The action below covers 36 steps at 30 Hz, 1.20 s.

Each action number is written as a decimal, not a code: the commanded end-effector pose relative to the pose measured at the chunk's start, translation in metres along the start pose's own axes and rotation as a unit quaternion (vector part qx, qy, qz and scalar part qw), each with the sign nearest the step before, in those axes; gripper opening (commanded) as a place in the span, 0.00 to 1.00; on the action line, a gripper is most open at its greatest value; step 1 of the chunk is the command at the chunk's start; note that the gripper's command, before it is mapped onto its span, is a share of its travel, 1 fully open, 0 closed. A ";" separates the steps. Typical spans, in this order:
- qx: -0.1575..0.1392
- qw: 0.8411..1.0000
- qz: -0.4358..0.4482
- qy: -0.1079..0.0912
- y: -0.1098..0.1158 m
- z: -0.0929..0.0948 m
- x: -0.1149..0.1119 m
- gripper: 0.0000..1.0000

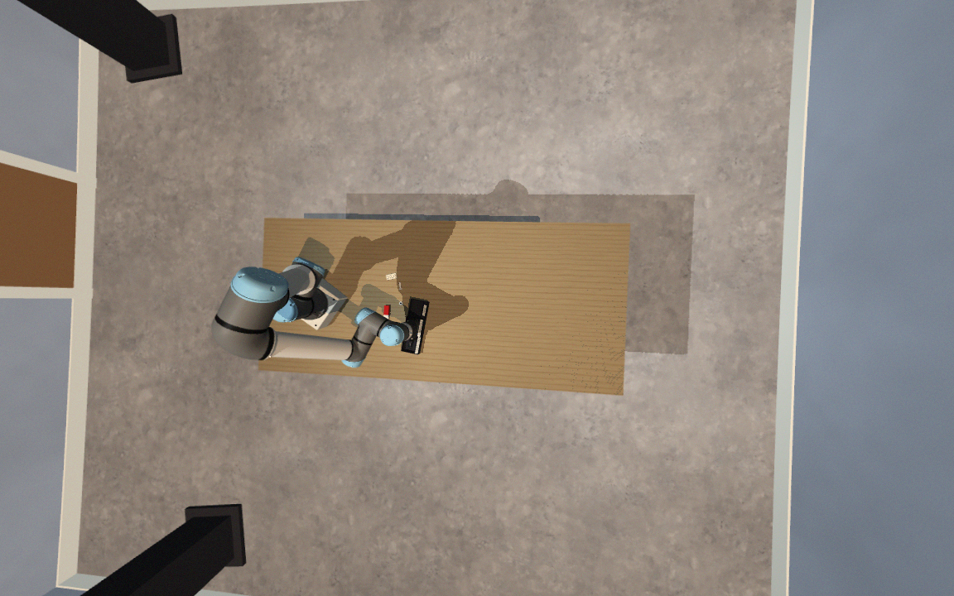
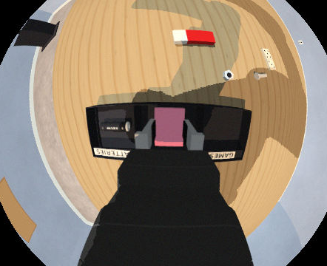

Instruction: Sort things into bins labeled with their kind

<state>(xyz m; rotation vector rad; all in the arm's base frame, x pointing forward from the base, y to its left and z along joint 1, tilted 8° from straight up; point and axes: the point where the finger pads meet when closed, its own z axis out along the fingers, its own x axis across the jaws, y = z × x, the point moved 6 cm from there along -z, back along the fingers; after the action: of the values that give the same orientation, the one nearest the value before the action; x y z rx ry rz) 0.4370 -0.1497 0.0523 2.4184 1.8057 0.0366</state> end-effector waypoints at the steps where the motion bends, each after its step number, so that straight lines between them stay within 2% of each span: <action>1: -0.003 1.000 0.000 -0.001 0.003 0.006 -0.001 0.70; 16: -0.003 1.000 0.000 -0.001 0.004 0.006 -0.002 0.70; 17: -0.004 1.000 0.000 -0.001 0.004 0.006 -0.002 0.87; 36: -0.005 1.000 0.000 -0.002 0.004 0.002 -0.002 0.87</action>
<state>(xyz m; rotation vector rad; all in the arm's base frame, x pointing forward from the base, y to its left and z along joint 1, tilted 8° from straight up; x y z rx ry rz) 0.4401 -0.1519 0.0469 2.4139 1.8028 0.0393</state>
